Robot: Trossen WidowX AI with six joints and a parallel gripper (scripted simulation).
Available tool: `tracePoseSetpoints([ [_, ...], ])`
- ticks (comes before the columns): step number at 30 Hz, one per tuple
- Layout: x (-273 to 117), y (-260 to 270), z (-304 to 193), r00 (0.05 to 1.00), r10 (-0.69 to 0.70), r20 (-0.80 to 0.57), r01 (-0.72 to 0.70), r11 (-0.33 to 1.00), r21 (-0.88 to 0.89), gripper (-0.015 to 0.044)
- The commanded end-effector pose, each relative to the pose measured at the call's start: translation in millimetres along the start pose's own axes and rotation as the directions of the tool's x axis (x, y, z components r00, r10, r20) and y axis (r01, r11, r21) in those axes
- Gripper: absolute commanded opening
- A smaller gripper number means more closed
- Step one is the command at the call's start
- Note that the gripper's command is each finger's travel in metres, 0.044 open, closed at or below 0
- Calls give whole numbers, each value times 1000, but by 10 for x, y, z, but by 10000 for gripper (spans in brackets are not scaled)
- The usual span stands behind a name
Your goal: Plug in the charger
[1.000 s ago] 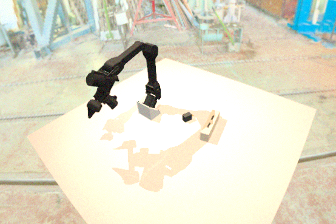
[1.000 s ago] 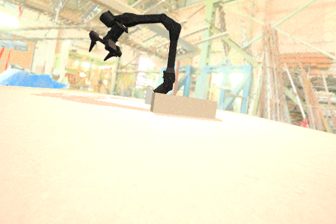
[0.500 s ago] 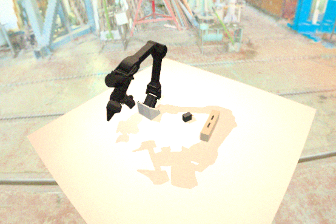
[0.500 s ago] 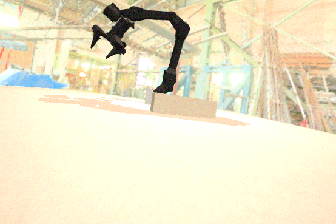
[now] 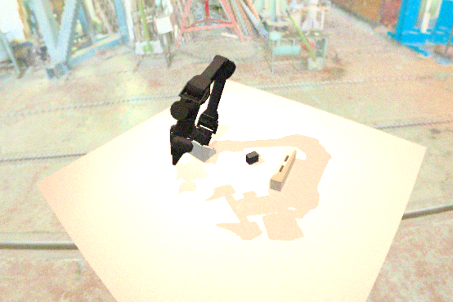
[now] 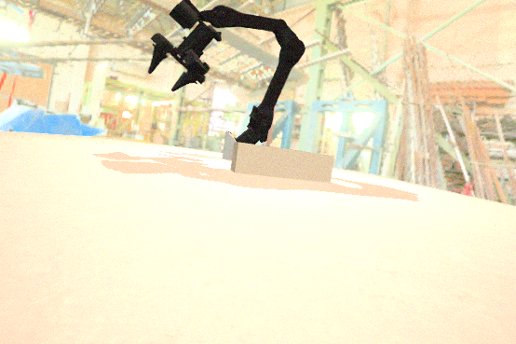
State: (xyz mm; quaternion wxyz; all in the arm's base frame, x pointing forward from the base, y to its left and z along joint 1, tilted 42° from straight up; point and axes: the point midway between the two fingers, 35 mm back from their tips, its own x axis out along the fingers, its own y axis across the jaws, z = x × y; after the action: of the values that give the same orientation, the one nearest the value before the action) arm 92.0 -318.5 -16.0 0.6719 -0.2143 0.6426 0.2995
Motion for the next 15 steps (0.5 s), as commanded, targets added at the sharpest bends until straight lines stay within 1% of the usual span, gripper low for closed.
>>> tracePoseSetpoints([
  [1, -54, -19, 281, 999, -2, 40, 3, 1000, -23, 440],
  [15, -231, 0, 1068, 989, 6, 150, 8, 996, -93, 440],
])
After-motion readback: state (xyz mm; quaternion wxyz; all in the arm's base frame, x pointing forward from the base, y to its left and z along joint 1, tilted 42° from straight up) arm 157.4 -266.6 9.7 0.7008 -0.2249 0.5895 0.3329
